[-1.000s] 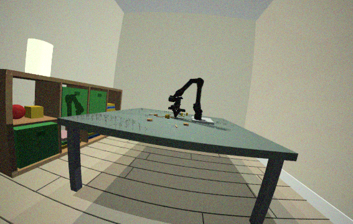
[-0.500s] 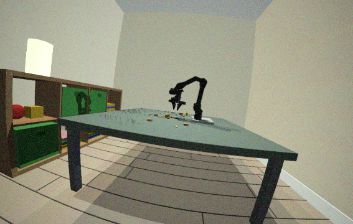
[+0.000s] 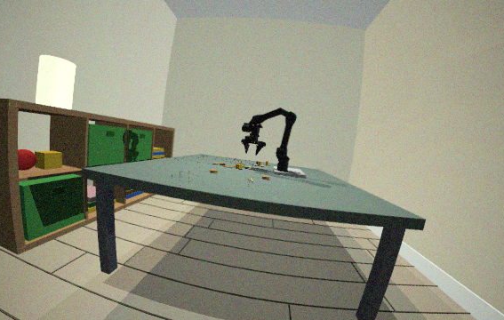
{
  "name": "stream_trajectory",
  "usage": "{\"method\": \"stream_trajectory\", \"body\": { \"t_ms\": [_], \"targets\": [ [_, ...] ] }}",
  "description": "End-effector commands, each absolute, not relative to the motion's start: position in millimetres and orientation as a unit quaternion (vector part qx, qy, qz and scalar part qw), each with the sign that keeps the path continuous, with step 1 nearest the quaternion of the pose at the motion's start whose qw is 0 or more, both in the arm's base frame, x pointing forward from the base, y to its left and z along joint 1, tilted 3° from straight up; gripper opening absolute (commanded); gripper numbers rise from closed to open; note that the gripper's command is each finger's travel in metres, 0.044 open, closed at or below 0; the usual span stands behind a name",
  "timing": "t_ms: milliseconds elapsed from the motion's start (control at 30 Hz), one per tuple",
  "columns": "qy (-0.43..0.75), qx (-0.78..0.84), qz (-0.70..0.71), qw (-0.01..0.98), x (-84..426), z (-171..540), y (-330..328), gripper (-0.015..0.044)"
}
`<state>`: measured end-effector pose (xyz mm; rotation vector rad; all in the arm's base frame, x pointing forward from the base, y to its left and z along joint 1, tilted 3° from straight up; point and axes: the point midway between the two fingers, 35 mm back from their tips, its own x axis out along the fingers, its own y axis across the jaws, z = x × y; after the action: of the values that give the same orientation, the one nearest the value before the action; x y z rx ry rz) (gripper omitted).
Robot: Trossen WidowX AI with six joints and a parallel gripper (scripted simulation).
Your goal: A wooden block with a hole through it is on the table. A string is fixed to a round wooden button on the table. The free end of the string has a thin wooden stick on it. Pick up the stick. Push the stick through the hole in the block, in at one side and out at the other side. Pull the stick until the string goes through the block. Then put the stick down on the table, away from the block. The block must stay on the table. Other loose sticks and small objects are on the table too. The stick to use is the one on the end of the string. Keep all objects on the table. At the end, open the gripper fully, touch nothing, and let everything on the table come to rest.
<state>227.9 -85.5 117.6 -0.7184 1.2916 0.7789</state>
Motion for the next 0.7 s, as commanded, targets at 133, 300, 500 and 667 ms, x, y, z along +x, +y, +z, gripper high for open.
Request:
{"method": "stream_trajectory", "body": {
  "t_ms": [133,300,500,667],
  "targets": [
    [0.572,-0.321,0.344,0.672,228.5,120.2,-85.9,0.044],
    [0.572,-0.321,0.344,0.672,228.5,120.2,-85.9,0.044],
    [0.572,-0.321,0.344,0.672,228.5,120.2,-85.9,0.044],
    [0.572,-0.321,0.344,0.672,228.5,120.2,-85.9,0.044]
  ]
}}
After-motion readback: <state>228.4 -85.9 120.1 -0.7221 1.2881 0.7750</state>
